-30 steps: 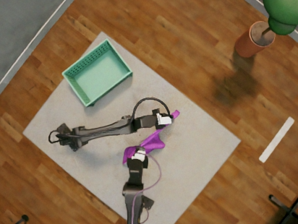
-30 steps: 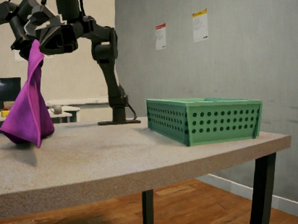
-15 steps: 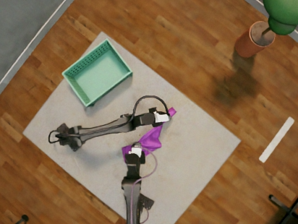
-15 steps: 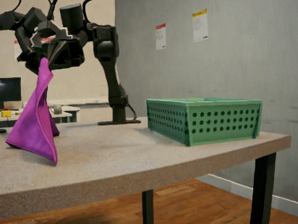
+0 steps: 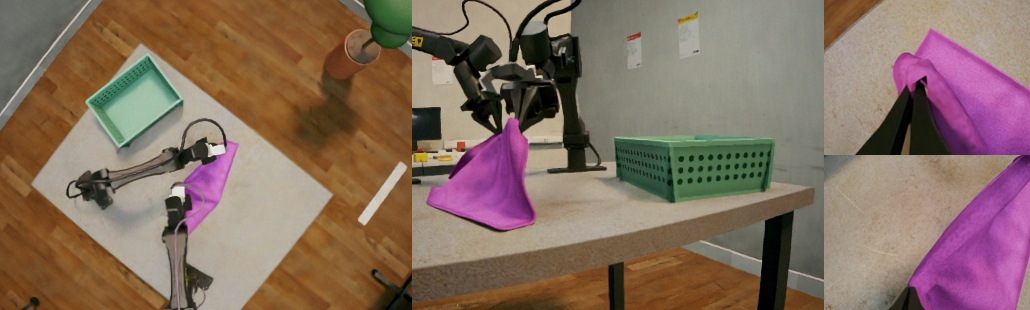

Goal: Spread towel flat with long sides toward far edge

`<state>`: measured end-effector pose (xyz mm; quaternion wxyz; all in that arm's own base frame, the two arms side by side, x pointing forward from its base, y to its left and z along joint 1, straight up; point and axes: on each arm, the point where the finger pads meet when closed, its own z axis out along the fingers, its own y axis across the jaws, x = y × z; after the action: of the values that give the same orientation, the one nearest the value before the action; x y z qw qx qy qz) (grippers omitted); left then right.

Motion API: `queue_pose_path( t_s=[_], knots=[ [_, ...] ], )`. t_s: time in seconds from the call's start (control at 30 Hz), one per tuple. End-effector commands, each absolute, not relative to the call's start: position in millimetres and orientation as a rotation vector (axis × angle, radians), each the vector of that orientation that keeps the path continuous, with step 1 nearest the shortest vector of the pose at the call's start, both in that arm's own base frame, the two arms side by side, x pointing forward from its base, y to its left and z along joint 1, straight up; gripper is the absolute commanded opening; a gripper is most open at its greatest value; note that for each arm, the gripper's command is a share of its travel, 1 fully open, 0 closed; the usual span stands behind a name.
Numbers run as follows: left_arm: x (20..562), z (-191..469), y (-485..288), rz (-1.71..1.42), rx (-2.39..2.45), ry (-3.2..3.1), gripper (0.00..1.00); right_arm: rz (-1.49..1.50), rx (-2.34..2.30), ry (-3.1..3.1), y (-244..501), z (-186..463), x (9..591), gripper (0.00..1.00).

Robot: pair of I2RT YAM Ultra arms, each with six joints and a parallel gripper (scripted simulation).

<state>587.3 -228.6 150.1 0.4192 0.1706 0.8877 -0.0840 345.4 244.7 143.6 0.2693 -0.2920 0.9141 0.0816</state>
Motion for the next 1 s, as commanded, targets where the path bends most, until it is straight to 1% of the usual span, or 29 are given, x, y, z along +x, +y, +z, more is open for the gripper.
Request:
queue_pose_path(
  t_s=[0.0,0.03,0.07,0.13,0.17,0.23,0.27,0.4,0.43,0.5,0.53,0.67,0.73,0.97],
  knots=[
    [593.8,140.3,-200.7,-0.161,0.365,2.283,0.00,0.277,-0.827,2.405,276.5,135.3,352.1,0.00],
    [593.8,140.3,-200.7,-0.161,0.365,2.283,0.00,0.279,-0.825,2.399,277.4,137.7,353.3,0.00],
    [591.9,124.2,-184.8,-0.141,0.347,2.344,0.00,0.293,-0.847,2.378,295.3,127.3,359.5,0.00],
    [591.9,124.1,-184.8,-0.141,0.347,2.344,0.00,0.293,-0.847,2.378,295.3,127.3,359.6,0.00],
    [590.0,108.3,-169.1,-0.121,0.328,2.403,0.00,0.301,-0.872,2.370,310.9,111.5,363.1,0.00],
    [589.9,108.3,-169.1,-0.121,0.328,2.403,0.00,0.301,-0.872,2.370,310.9,111.5,363.1,0.00],
    [588.1,92.9,-153.9,-0.104,0.306,2.450,0.00,0.309,-0.895,2.362,325.9,96.2,366.4,0.00],
    [588.1,92.9,-154.0,-0.104,0.306,2.450,0.00,0.309,-0.895,2.362,325.9,96.2,366.4,0.00],
    [586.4,78.4,-139.6,-0.090,0.283,2.491,0.00,0.316,-0.915,2.356,340.1,81.7,369.5,0.00],
    [588.8,83.9,-140.2,-0.092,0.281,2.473,0.00,0.316,-0.915,2.356,340.1,81.7,369.6,0.00],
    [579.8,52.3,-125.2,-0.077,0.260,2.527,0.00,0.322,-0.933,2.350,353.3,68.3,372.5,0.00],
    [580.3,60.1,-113.7,-0.073,0.233,2.495,0.00,0.327,-0.949,2.344,365.1,56.2,375.1,0.00],
    [577.9,40.5,-103.1,-0.065,0.213,2.512,0.00,0.332,-0.962,2.340,375.3,45.7,377.4,0.00],
    [576.6,31.4,-94.6,-0.059,0.196,2.515,0.00,0.335,-0.972,2.336,383.7,37.2,379.2,0.00]
  ],
)
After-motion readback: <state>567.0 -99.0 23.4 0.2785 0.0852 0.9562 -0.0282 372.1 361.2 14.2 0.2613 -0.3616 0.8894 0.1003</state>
